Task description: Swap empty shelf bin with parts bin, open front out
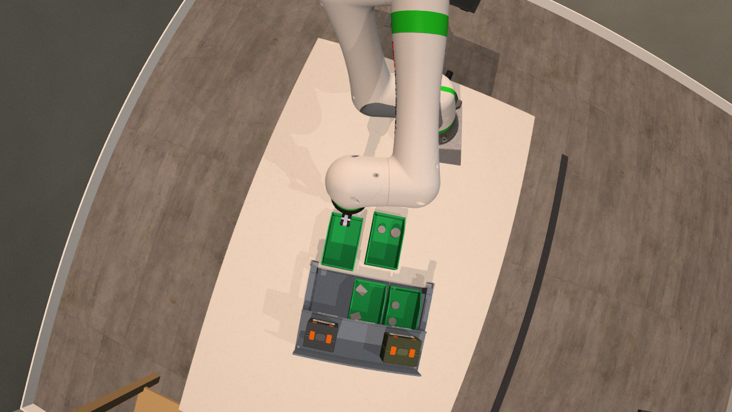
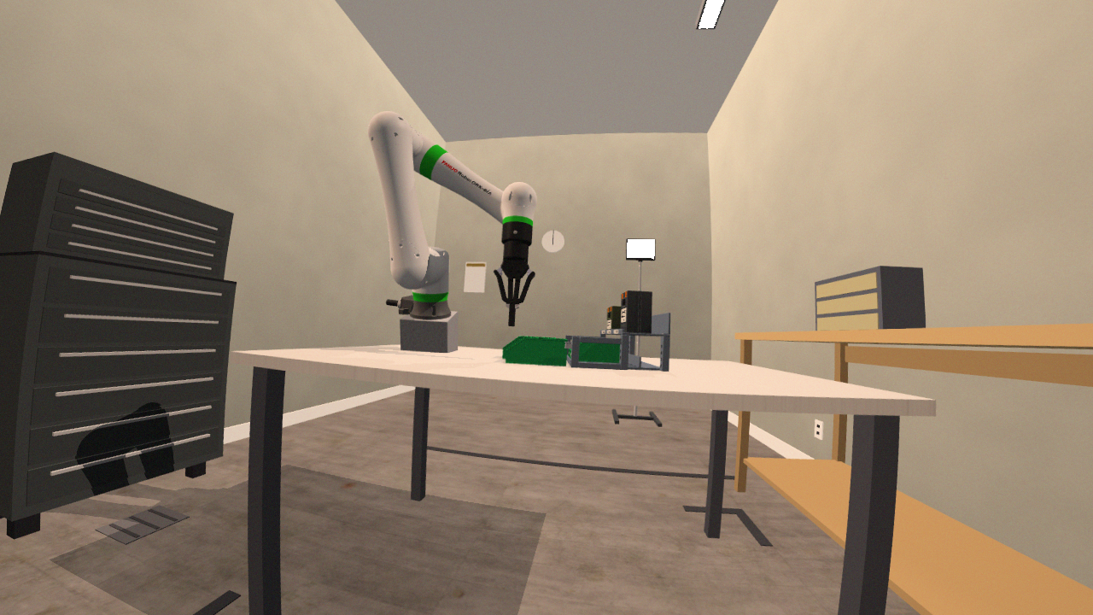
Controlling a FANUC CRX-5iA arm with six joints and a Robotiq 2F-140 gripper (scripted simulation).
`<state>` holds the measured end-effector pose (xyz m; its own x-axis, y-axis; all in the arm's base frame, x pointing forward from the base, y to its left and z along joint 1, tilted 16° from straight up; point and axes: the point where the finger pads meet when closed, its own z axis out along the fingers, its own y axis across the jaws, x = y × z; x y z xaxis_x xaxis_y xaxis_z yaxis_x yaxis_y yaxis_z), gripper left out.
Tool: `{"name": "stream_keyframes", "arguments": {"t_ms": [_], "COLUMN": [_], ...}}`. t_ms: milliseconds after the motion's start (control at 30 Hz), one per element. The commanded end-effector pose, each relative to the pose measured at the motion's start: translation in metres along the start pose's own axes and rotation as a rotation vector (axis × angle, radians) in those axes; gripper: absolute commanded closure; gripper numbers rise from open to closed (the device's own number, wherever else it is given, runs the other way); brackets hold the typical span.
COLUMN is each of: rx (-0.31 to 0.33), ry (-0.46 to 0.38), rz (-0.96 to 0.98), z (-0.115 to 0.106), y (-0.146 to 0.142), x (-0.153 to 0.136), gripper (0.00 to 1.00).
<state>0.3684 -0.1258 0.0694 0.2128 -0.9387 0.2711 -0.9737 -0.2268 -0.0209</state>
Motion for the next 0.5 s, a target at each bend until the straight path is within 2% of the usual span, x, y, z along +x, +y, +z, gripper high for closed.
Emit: {"name": "stream_keyframes", "arguments": {"t_ms": [0, 467], "rx": [0.001, 0.001], "ry": [0.001, 0.001], "rz": [0.0, -0.006], "z": [-0.0005, -0.0007], "y": [-0.0006, -0.0009], "x": [0.0002, 0.0], "gripper": [0.9, 0.9]}}
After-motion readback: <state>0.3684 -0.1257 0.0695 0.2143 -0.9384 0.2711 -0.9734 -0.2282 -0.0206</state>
